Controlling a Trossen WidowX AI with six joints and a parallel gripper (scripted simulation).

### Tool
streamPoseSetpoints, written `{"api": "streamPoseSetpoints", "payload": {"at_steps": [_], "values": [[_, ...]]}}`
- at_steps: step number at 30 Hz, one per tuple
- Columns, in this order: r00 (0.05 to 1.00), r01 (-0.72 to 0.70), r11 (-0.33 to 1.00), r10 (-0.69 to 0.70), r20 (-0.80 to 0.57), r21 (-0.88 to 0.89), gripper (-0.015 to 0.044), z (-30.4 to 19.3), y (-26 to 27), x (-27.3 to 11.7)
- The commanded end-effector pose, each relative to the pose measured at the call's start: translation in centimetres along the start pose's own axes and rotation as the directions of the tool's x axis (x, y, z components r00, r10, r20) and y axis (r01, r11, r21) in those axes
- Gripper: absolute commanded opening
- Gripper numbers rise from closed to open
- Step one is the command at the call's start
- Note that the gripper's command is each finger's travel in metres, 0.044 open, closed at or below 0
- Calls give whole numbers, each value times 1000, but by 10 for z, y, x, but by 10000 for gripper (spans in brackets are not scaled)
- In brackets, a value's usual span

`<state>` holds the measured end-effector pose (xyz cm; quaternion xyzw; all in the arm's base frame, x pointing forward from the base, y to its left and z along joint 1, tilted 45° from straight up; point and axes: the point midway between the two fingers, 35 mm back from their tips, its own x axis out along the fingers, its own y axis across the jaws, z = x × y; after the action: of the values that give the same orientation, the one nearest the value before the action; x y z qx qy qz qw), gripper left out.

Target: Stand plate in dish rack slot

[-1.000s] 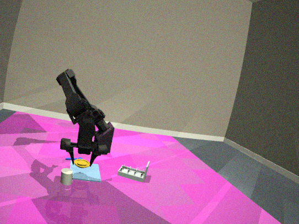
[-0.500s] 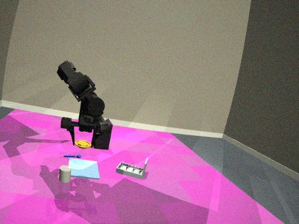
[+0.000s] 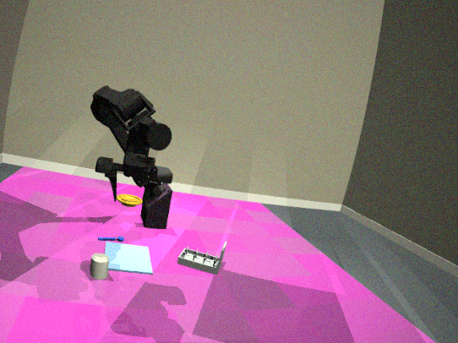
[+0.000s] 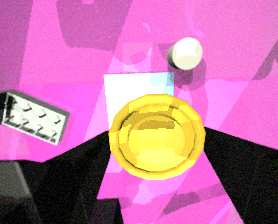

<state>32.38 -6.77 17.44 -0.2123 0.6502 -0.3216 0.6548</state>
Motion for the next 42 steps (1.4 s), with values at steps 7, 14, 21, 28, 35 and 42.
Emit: {"api": "streamPoseSetpoints", "payload": {"at_steps": [7,14,21,28,35,42], "values": [[1000,-25,970,27,-4,241,0,-38,94,-7],[1000,-6,895,11,-8,447,0,-88,150,-4],[1000,-3,885,8,-8,466,0,-93,154,-3],[997,-22,912,50,-59,411,0,-95,156,8],[979,-93,949,143,-148,302,0,-99,159,27],[945,-200,959,243,-219,201,0,-102,163,45]]}}
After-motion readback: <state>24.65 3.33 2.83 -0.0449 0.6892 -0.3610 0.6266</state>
